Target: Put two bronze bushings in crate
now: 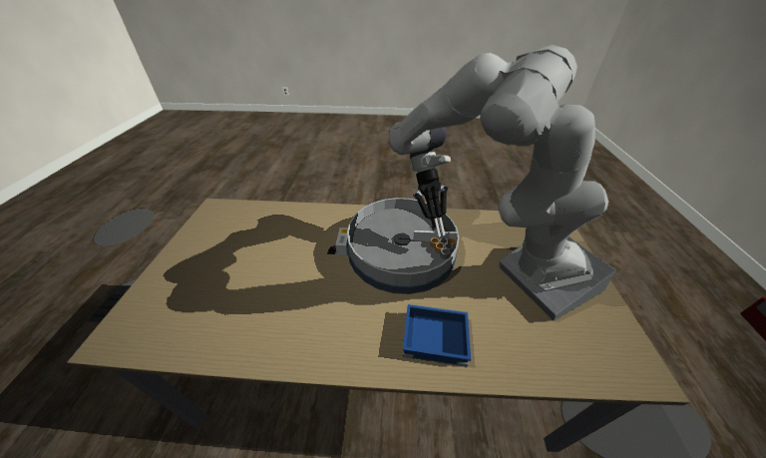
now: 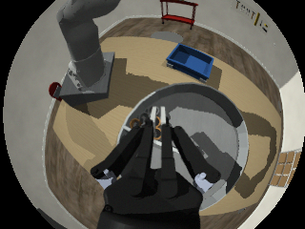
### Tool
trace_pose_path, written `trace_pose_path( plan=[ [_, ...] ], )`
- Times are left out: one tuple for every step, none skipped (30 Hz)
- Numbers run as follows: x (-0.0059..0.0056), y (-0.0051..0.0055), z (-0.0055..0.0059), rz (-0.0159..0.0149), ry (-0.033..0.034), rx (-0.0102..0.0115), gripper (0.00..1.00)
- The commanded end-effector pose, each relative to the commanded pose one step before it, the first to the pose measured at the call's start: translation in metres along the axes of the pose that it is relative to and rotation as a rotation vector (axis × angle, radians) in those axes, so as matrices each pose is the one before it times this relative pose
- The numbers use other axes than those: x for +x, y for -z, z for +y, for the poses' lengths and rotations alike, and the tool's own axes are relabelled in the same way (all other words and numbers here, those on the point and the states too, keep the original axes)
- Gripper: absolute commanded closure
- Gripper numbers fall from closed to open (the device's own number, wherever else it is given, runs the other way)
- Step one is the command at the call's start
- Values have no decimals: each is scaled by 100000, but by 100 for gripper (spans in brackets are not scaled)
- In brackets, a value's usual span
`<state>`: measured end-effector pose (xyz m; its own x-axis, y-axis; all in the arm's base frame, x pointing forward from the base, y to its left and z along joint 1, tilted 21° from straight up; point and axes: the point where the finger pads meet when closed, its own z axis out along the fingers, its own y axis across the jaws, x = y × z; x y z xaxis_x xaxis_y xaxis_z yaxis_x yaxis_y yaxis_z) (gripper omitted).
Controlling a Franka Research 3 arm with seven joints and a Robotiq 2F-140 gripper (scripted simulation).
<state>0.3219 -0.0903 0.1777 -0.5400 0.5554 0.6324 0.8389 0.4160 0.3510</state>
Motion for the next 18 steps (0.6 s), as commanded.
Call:
trace_pose_path(
  plan=[
    [-107, 93, -94, -272, -583, 0, 94],
    [0, 0, 0, 0, 0, 0, 94],
    [0, 0, 0, 0, 0, 0, 94],
    [0, 0, 0, 0, 0, 0, 94],
    [-18, -22, 0, 0, 0, 0, 94],
    [-101, -122, 1, 0, 0, 0, 94],
    [-207, -250, 2, 0, 0, 0, 94],
    [-285, -344, 3, 0, 0, 0, 94],
    [-309, -373, 3, 0, 0, 0, 94],
    [-275, -332, 3, 0, 0, 0, 94],
    [-193, -233, 2, 0, 0, 0, 94],
    [-93, -114, 1, 0, 0, 0, 94],
    [-17, -20, 0, 0, 0, 0, 94],
    [0, 0, 0, 0, 0, 0, 94],
    [0, 0, 0, 0, 0, 0, 94],
    [0, 0, 0, 0, 0, 0, 94],
    [0, 0, 0, 0, 0, 0, 94],
    [0, 0, 0, 0, 0, 0, 94]
  ],
)
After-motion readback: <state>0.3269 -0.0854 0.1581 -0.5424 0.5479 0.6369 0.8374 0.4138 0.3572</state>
